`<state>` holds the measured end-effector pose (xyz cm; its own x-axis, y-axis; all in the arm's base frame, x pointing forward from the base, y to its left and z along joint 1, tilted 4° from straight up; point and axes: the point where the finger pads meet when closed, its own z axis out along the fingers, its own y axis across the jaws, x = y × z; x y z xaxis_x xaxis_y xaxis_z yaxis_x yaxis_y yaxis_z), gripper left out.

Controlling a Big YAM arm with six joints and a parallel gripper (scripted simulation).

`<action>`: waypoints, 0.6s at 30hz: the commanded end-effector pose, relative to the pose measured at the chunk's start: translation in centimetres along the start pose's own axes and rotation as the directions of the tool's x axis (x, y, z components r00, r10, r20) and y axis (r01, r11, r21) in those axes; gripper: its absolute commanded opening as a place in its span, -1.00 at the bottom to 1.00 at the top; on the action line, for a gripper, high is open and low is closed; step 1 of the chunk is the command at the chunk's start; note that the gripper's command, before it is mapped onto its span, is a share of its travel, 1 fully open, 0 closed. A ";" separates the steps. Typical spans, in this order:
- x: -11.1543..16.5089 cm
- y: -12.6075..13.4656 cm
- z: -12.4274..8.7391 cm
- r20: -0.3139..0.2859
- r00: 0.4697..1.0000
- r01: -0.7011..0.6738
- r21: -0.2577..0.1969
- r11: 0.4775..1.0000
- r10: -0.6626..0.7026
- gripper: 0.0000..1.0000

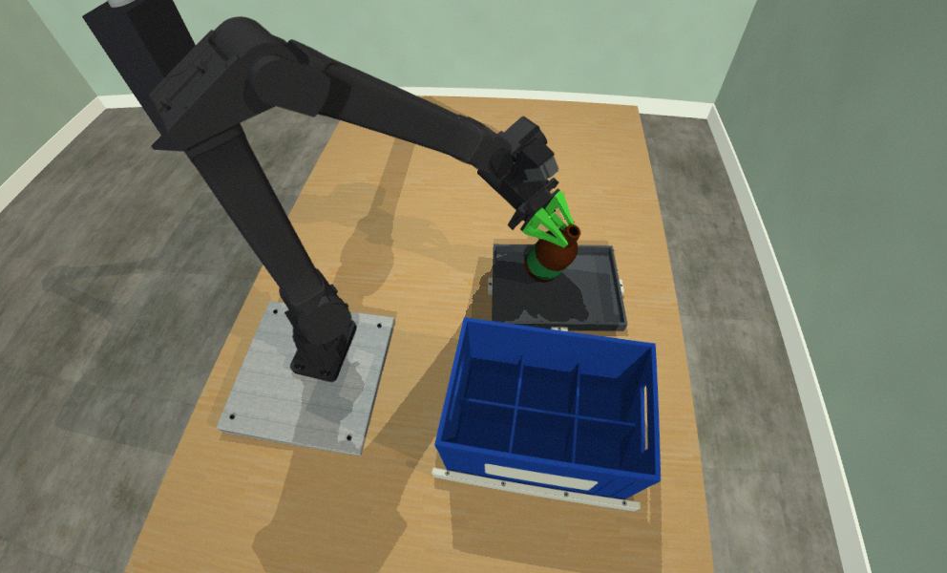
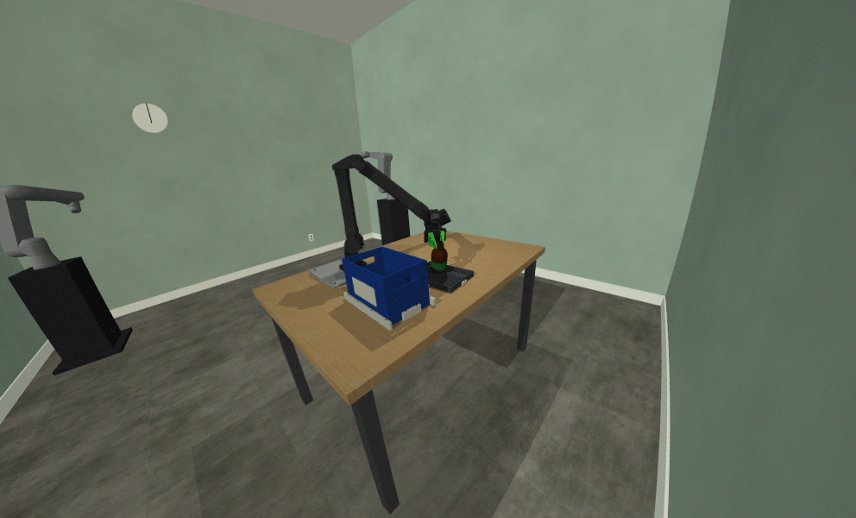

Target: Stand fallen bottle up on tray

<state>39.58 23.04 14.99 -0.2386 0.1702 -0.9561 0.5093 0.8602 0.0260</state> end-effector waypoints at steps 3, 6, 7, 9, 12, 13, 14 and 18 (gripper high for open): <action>-0.8 0.0 0.2 0.014 1.000 -0.023 0.003 1.000 0.023 -1.00; -0.8 0.0 0.2 0.014 1.000 -0.022 0.003 1.000 0.022 -1.00; -0.8 0.0 0.2 0.014 1.000 -0.022 0.003 1.000 0.022 -1.00; -0.7 0.0 0.2 0.014 1.000 -0.020 0.004 1.000 0.020 -1.00; -0.7 0.0 0.3 0.014 1.000 -0.020 0.004 1.000 0.020 -1.00; -0.8 0.2 0.3 0.014 1.000 -0.022 0.003 1.000 0.022 -1.00; -0.8 0.2 0.3 0.014 1.000 -0.024 0.003 1.000 0.024 -1.00; -0.6 0.0 0.3 0.013 1.000 -0.019 0.005 1.000 0.019 -1.00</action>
<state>39.58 23.03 14.87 -0.2391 0.1694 -0.9561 0.5092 0.8603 0.0251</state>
